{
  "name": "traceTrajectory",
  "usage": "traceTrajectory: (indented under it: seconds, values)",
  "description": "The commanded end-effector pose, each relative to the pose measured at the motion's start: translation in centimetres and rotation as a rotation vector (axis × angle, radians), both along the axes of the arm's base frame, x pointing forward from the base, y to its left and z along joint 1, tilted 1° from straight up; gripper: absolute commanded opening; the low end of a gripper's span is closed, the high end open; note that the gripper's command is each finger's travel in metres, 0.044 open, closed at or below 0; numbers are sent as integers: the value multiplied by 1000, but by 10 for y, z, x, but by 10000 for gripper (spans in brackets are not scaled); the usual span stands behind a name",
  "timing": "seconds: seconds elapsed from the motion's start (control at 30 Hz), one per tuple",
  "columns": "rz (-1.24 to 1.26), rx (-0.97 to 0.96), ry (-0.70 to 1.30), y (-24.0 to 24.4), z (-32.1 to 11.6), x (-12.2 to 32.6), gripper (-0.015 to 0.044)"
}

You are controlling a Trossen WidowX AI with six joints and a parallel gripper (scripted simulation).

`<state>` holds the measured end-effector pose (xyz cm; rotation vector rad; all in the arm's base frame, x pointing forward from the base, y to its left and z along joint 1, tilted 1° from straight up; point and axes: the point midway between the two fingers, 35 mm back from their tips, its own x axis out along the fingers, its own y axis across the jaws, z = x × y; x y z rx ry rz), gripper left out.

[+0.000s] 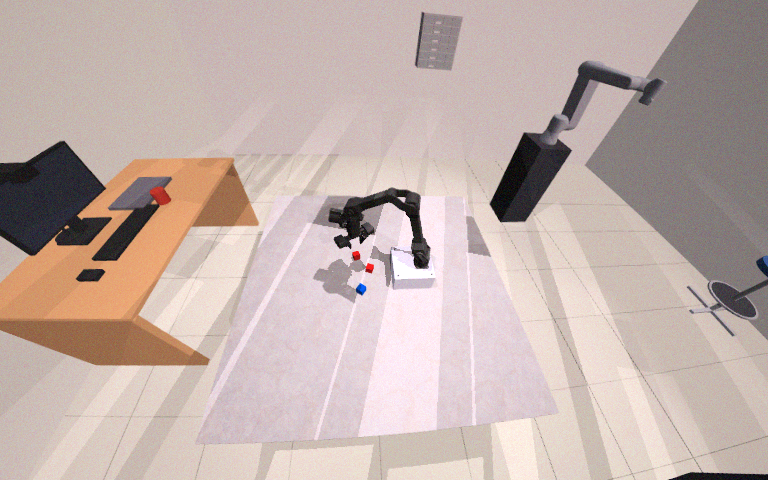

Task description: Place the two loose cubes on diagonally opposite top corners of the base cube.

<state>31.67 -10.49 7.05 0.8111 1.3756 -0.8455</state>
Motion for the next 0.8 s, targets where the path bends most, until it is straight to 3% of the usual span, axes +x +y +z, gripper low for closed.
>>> traceTrajectory:
  seconds: [0.0, 0.23, 0.43, 0.77]
  values:
    - [-146, 30, -36, -22, 6, -3, 265]
    - [-146, 30, -36, -23, 4, -3, 265]
    - [-146, 31, -36, -23, -55, -1, 265]
    - [-146, 31, -36, -23, -72, 0, 265]
